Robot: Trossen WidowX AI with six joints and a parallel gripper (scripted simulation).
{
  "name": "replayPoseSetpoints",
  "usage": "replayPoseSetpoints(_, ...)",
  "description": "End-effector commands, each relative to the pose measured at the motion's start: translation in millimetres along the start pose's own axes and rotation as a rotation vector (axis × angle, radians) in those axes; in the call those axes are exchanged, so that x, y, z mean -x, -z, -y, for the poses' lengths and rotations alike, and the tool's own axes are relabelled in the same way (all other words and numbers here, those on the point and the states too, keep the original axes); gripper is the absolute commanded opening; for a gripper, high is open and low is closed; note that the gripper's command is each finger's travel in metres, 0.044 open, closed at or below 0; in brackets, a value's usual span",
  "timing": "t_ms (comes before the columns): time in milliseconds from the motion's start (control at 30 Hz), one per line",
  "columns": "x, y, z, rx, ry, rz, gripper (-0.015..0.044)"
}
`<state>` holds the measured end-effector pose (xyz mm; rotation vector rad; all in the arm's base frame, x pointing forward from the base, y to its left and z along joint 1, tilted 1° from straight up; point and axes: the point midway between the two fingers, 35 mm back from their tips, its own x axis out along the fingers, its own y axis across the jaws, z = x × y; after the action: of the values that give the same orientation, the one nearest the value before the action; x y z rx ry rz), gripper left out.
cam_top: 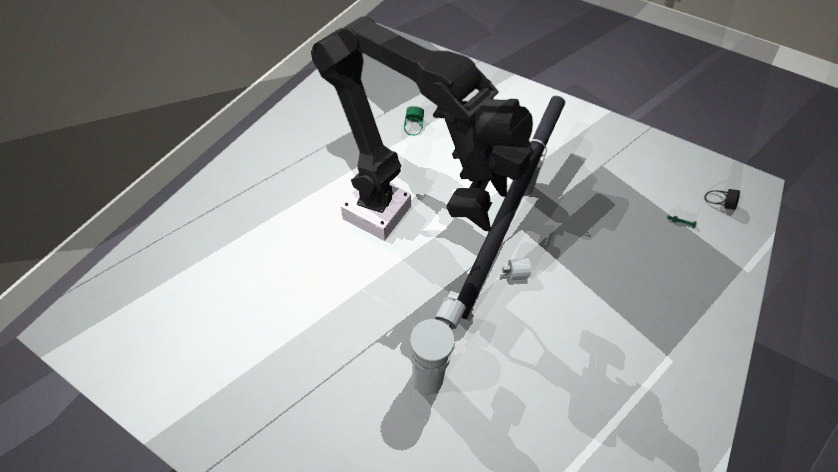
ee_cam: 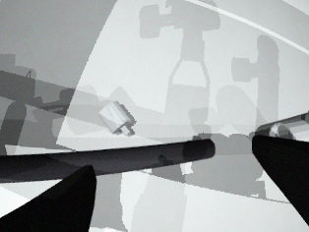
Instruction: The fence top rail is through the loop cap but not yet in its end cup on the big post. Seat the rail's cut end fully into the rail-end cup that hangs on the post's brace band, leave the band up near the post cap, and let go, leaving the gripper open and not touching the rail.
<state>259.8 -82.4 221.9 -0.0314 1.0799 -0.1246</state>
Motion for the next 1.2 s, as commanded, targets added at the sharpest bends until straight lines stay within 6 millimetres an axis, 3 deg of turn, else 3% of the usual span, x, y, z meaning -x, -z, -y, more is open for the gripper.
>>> replayPoseSetpoints(0, -20, 3, -4, 0.282, -0.037, -0.092, 0.044)
replayPoseSetpoints(367, -78, 23, -20, 1.338, -0.358, -0.278, 0.044)
replayPoseSetpoints(433, -84, 26, -22, 1.458, -0.413, -0.284, 0.044)
replayPoseSetpoints(800, -84, 27, -22, 1.473, -0.42, -0.284, 0.044)
replayPoseSetpoints(1000, -114, 41, -26, 1.473, -0.42, -0.284, 0.044)
replayPoseSetpoints(1167, -117, 43, -26, 1.473, -0.42, -0.284, 0.044)
